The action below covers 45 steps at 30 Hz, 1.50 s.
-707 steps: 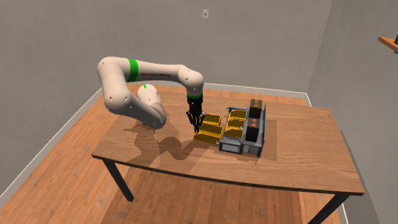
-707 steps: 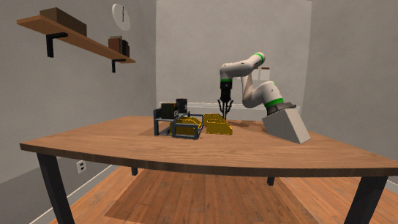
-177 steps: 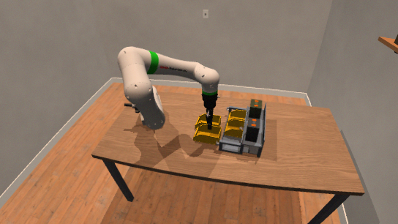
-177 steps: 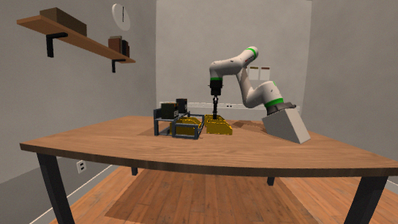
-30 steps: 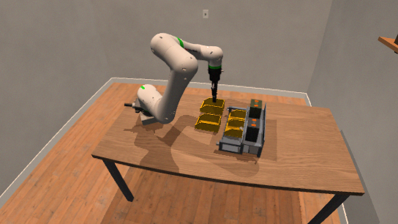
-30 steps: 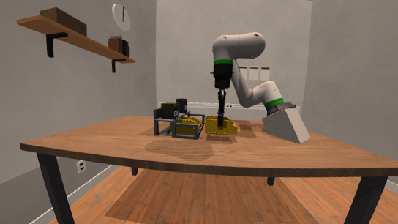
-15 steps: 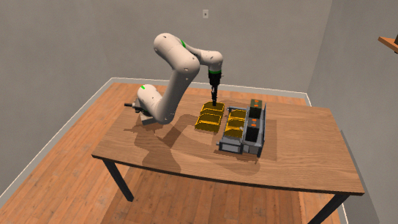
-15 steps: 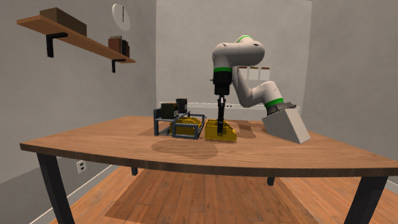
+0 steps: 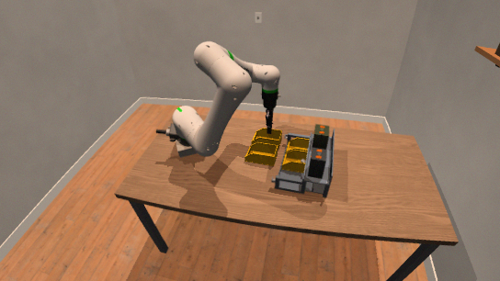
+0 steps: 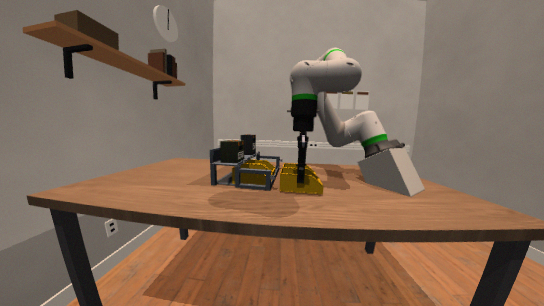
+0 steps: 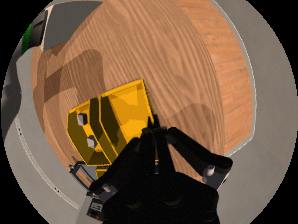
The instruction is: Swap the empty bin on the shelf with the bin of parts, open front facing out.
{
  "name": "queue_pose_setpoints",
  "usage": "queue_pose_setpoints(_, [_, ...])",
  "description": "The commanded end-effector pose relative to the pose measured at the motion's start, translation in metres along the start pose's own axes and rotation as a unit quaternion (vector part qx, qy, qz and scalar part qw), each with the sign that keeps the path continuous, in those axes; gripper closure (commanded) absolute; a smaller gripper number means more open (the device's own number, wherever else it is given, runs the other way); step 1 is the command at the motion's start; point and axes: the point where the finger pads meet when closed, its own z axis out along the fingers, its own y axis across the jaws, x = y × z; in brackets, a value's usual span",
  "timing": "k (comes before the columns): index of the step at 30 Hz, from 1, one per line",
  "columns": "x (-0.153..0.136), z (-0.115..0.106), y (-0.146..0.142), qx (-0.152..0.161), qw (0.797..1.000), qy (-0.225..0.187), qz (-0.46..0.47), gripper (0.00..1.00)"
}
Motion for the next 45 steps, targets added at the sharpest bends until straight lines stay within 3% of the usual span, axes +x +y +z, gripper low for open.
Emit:
queue_pose_setpoints(1, [-0.0005, -0.0007, 0.0005, -0.001, 1.000, -0.001, 0.000, 0.90])
queue_pose_setpoints(38, [-0.0005, 0.0065, 0.0006, -0.001, 1.000, -0.001, 0.000, 0.90])
queue_pose_setpoints(39, [-0.0005, 0.0065, 0.0006, -0.001, 1.000, -0.001, 0.000, 0.76])
queue_pose_setpoints(45, [-0.0005, 0.0065, 0.0006, -0.001, 1.000, -0.001, 0.000, 0.76])
